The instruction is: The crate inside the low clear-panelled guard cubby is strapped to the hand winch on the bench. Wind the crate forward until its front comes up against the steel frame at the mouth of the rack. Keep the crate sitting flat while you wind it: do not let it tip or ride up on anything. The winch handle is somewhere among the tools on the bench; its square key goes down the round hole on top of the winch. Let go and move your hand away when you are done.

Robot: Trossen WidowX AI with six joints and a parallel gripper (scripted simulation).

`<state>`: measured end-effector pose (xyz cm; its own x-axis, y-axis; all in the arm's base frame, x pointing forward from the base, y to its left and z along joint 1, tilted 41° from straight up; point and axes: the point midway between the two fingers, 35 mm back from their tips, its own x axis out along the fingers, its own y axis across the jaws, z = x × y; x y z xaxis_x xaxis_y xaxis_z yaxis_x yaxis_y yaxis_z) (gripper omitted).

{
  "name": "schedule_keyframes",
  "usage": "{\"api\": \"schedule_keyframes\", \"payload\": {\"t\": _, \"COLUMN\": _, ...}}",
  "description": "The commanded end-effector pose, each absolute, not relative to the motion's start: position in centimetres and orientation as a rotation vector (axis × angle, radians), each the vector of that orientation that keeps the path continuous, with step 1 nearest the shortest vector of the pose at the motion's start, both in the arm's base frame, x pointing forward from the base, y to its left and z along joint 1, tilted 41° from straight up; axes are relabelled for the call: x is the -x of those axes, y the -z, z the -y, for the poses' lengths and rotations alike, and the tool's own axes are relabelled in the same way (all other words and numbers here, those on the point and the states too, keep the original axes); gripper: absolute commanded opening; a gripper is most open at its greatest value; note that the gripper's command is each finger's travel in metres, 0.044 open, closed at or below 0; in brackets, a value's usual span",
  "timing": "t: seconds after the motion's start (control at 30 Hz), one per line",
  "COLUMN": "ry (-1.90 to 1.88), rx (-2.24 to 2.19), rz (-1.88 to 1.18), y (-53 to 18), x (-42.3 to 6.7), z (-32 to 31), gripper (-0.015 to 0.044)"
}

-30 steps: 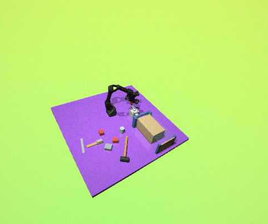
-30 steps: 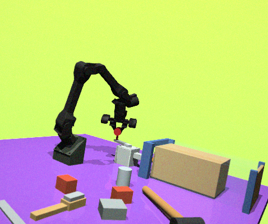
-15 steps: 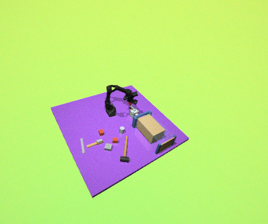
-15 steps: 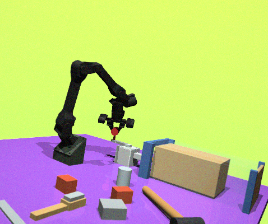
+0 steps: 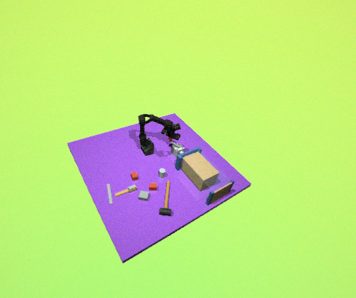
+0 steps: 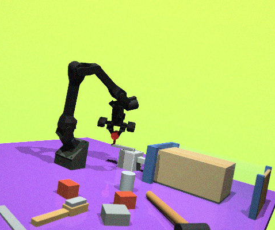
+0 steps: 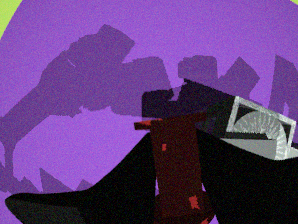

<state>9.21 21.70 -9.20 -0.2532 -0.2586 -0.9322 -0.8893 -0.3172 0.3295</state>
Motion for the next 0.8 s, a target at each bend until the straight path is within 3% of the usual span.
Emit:
{"api": "schedule_keyframes", "payload": {"t": 0.0, "ry": -1.586, "rx": 1.512, "rz": -1.428, "y": 8.4, "x": -9.8, "z": -20.2, "gripper": 0.0000}}
{"api": "schedule_keyframes", "payload": {"t": 0.77, "ry": -1.584, "rx": 1.513, "rz": -1.430, "y": 7.0, "x": -11.5, "z": -18.3, "gripper": 0.0000}}
